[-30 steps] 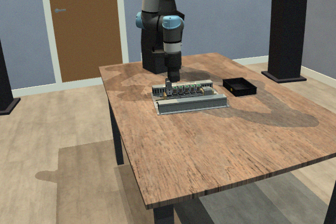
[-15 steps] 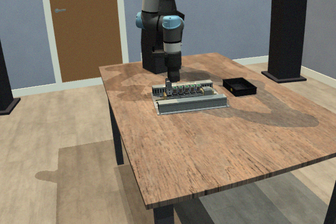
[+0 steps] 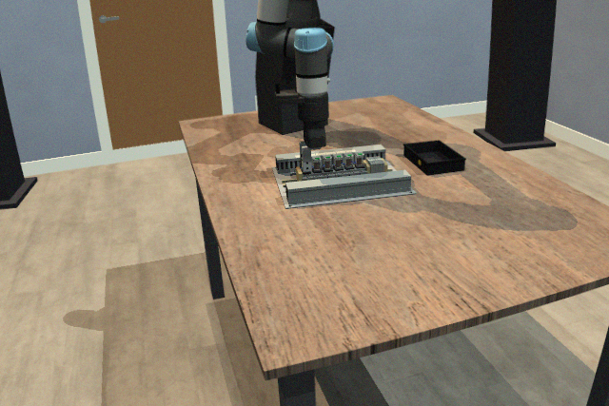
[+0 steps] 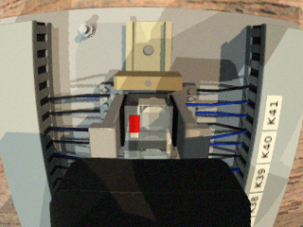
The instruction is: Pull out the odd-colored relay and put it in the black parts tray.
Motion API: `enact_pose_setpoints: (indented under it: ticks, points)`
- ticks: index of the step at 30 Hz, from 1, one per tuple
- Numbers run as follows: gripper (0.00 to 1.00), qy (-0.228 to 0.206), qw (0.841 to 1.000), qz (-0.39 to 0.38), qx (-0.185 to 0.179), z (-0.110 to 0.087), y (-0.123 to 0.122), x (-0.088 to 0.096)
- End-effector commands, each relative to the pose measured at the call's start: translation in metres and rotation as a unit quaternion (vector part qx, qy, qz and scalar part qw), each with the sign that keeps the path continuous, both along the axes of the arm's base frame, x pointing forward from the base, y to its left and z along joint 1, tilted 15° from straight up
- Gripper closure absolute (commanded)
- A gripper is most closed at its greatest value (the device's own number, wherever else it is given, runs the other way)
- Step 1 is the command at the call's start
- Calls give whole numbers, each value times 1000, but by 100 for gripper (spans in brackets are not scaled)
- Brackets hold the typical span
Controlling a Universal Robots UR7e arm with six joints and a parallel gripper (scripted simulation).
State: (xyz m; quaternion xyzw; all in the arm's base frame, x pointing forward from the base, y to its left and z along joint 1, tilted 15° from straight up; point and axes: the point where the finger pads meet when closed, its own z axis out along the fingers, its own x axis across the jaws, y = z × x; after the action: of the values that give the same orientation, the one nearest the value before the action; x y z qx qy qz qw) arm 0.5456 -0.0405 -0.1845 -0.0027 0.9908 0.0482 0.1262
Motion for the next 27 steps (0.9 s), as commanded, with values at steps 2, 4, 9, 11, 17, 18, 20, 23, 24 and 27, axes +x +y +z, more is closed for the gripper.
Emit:
enact_pose_setpoints:
  ticks: [2,4,9,11,17,18,20,23,24,27]
  points:
    - [100,-6,1000,-1,0,1,0,0]
    - [100,-6,1000,-1,0,1,0,0]
    - [100,-6,1000,-1,0,1,0,0]
    - [100,-6,1000,-1,0,1,0,0]
    - [100,-6,1000,-1,0,1,0,0]
    - [100,-6,1000,-1,0,1,0,0]
    - [100,-6,1000,-1,0,1,0,0]
    - [100,-5,1000,0,0,1,0,0]
    - [100,-5,1000,0,0,1,0,0]
    - [100,-2,1000,0,0,1,0,0]
